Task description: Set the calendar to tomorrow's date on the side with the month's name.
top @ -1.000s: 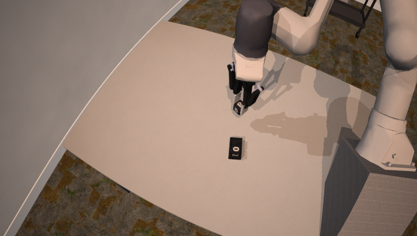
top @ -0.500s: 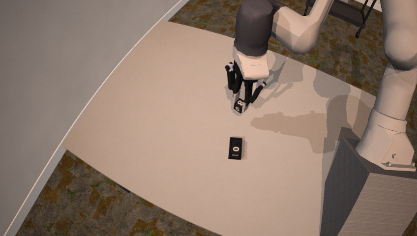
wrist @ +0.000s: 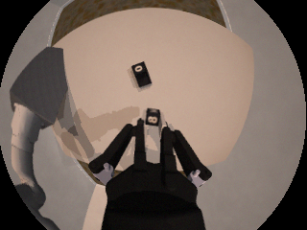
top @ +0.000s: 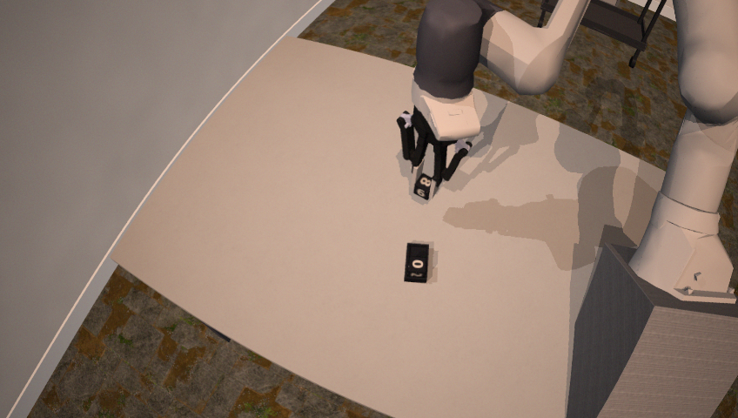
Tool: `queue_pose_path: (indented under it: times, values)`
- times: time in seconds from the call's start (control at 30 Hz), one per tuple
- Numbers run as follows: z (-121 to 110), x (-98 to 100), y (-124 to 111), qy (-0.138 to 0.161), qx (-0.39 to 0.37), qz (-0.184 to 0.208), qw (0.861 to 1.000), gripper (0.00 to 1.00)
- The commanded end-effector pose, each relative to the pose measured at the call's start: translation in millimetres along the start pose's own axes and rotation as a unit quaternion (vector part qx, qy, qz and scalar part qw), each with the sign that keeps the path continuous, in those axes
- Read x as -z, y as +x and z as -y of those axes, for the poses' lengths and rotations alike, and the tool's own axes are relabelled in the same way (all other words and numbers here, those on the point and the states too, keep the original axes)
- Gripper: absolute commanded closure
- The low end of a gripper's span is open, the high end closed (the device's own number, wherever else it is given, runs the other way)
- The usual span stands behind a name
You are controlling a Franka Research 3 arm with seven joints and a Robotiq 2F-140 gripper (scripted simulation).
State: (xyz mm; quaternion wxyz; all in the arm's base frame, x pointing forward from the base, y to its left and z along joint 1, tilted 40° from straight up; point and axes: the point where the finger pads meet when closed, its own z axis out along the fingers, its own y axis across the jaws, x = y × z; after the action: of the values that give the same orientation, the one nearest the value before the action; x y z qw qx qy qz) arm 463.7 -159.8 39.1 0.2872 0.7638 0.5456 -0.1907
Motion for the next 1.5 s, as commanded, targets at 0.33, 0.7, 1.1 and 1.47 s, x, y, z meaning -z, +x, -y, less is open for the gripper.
queue_pose_path:
  times: [0.33, 0.7, 1.1, 1.47]
  values:
    - [0, -24.5, 0, 0.002, 0.014, -0.001, 1.000, 0.83]
    - [0, -75.8, 0, 0.002, 0.014, -0.001, 1.000, 0.83]
    - [0, -95.3, 0, 0.002, 0.014, -0.001, 1.000, 0.83]
    - [0, -95.4, 0, 0.002, 0.014, -0.001, 1.000, 0.83]
